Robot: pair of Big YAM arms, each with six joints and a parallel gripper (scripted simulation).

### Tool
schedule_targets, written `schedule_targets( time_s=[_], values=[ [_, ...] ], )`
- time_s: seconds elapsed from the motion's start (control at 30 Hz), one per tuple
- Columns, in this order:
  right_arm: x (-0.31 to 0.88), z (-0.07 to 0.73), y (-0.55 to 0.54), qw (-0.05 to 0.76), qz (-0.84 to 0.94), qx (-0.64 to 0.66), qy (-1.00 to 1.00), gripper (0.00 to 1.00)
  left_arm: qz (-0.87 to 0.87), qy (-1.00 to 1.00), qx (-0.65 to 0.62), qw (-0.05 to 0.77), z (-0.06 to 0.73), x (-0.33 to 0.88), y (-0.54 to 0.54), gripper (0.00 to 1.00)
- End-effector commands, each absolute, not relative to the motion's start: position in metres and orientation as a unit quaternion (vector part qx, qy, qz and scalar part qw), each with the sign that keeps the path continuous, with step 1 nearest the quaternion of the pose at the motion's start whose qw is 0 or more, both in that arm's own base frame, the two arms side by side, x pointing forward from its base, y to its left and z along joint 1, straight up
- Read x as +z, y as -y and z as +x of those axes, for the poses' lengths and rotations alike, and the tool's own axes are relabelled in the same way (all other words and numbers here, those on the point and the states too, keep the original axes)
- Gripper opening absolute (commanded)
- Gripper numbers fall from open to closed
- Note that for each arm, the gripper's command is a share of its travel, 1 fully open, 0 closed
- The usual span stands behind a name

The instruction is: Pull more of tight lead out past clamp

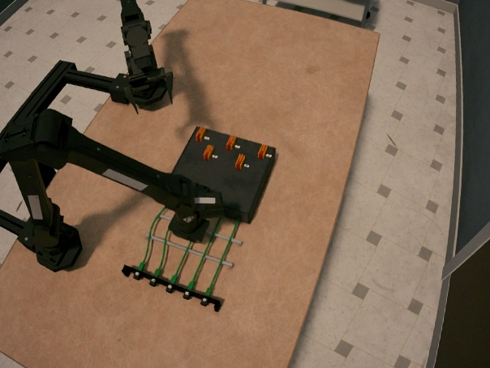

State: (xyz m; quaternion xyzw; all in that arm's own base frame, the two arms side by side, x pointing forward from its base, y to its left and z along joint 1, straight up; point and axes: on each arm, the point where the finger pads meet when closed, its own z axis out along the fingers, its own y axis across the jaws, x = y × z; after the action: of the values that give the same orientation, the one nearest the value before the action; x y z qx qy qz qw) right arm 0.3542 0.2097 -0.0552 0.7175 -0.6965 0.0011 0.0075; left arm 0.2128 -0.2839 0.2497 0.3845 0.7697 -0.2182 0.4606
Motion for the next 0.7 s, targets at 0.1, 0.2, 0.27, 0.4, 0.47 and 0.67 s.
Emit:
schedule_targets(
  time_s=[0.1,0.2,0.27,0.4,0.47,0.67],
  values=[
    [-0.051,0.364,-0.218,-0.009,0.723,0.007,0.691,0.15,0.377,-0.768,-0.224,0.466,0.214,0.256,0.285,1.00],
    [-0.046,0.365,-0.218,-0.015,0.723,0.008,0.691,0.11,0.377,-0.768,-0.224,0.466,0.214,0.256,0.285,1.00],
    [-0.046,0.365,-0.218,-0.015,0.723,0.008,0.691,0.06,0.377,-0.768,-0.224,0.466,0.214,0.256,0.285,1.00],
    [-0.043,0.365,-0.218,-0.018,0.723,0.009,0.691,0.04,0.377,-0.768,-0.224,0.466,0.214,0.256,0.285,1.00],
    [-0.044,0.363,-0.217,-0.017,0.722,0.008,0.691,0.01,0.377,-0.768,-0.224,0.466,0.214,0.256,0.285,1.00],
    [-0.047,0.363,-0.217,-0.014,0.722,0.007,0.691,0.00,0.377,-0.768,-0.224,0.466,0.214,0.256,0.285,1.00]
  ],
)
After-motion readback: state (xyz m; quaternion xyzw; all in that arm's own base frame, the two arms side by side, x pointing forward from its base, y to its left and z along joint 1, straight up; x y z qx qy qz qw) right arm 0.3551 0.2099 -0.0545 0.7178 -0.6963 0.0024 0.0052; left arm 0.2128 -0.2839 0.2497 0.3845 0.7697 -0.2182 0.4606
